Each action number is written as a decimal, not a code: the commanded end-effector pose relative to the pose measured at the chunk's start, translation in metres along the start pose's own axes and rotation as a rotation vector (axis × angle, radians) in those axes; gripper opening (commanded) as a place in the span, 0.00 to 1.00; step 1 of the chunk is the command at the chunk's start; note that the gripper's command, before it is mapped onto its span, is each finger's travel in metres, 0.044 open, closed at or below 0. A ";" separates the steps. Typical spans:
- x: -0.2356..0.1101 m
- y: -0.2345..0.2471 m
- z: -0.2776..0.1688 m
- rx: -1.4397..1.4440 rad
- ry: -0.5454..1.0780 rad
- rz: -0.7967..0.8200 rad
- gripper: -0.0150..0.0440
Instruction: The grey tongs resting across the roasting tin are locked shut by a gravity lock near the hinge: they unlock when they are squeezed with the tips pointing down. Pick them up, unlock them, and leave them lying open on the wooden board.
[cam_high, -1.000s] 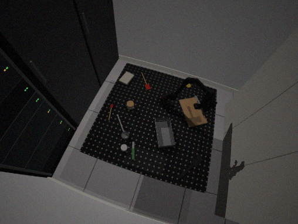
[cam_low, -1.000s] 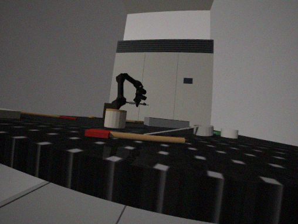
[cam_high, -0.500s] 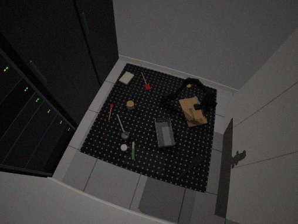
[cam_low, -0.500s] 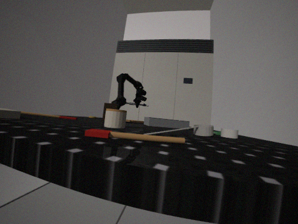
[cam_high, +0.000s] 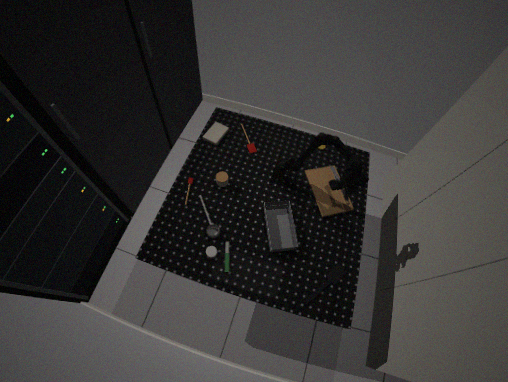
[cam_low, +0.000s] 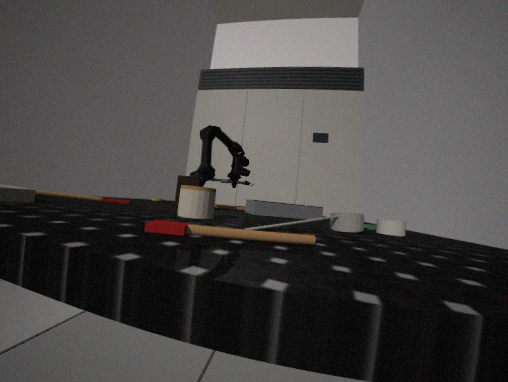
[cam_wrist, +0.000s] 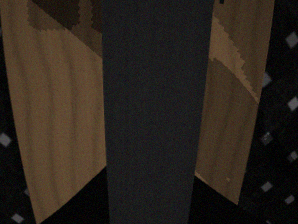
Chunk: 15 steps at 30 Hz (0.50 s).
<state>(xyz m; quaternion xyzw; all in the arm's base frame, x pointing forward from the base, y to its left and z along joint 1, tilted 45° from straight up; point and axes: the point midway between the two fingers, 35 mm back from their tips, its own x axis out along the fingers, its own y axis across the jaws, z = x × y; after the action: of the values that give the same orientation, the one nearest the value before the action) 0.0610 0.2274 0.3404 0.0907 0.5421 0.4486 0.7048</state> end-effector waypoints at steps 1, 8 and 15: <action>0.008 -0.001 0.001 0.004 0.003 -0.006 0.00; 0.020 -0.001 0.001 0.005 0.003 -0.005 0.00; 0.031 -0.001 0.002 0.005 0.003 -0.005 0.00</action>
<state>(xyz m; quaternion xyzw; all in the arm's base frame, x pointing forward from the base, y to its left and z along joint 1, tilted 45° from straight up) 0.0626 0.2458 0.3245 0.0910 0.5423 0.4487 0.7045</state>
